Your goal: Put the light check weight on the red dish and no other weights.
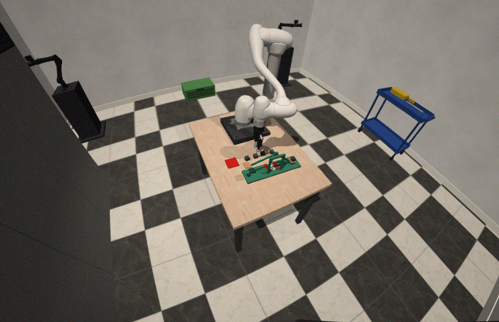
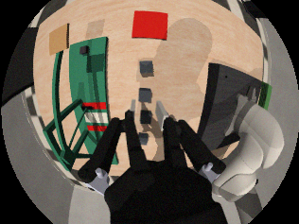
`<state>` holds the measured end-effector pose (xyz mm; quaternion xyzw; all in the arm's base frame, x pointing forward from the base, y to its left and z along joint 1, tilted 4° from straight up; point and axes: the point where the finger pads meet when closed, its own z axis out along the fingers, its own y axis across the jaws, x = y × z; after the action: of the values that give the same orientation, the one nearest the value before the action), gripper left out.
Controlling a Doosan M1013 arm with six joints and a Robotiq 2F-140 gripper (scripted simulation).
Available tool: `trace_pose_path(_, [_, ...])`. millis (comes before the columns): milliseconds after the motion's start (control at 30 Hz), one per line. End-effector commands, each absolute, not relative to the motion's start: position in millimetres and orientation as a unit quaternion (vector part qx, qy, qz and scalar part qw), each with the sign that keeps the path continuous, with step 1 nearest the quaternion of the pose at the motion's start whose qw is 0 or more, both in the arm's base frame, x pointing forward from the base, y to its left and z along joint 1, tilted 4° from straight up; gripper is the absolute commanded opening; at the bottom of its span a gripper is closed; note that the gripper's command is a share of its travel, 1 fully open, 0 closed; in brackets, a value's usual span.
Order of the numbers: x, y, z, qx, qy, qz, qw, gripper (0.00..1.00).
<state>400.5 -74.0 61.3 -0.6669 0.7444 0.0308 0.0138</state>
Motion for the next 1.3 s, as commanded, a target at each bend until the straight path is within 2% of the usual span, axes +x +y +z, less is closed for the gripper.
trace_pose_path(0, [399.4, -76.2, 56.0, -0.667, 0.744, 0.03, 0.013, 0.35])
trace_pose_path(1267, [398.5, -73.6, 14.2, -0.667, 0.744, 0.03, 0.013, 0.35])
